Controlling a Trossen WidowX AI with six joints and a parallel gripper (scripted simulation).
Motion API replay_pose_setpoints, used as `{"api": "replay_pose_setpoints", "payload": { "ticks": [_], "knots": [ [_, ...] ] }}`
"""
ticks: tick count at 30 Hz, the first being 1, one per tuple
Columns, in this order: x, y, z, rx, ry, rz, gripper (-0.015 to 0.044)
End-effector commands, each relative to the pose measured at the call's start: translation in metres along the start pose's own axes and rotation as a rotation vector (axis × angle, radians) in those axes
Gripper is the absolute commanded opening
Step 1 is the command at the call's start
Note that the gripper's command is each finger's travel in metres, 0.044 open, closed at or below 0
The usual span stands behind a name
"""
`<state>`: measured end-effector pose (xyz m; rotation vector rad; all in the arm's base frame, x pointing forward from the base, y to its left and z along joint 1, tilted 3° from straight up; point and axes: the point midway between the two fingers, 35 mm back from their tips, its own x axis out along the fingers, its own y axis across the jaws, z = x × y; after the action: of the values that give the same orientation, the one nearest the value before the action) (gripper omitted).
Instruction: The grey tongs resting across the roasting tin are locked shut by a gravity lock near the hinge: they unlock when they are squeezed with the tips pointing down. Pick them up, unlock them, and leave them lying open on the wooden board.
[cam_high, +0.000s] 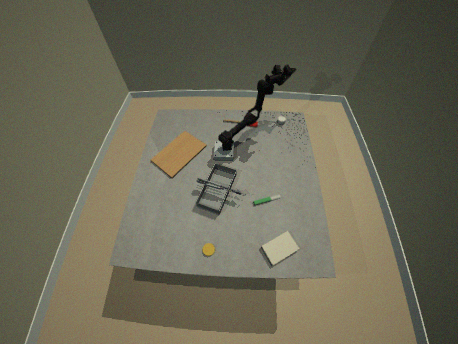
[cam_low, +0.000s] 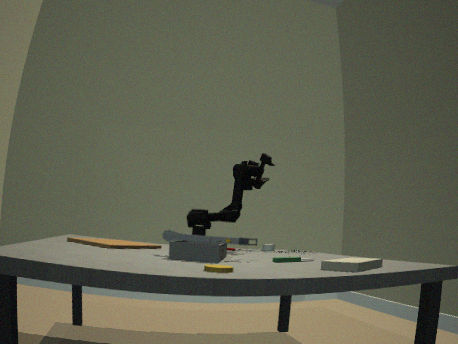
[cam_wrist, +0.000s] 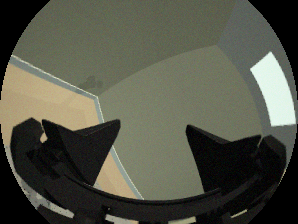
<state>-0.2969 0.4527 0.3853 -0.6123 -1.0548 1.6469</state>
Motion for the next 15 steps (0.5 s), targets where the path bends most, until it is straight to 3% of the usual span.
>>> {"api": "replay_pose_setpoints", "payload": {
  "ticks": [1, 6, 15],
  "knots": [
    [-0.001, -0.001, 0.001, -0.001, -0.002, -0.003, 0.0426],
    [-0.012, -0.025, 0.018, -0.014, -0.049, -0.062, 0.044],
    [-0.075, -0.131, 0.067, -0.134, -0.187, -0.35, 0.044]
  ]
}}
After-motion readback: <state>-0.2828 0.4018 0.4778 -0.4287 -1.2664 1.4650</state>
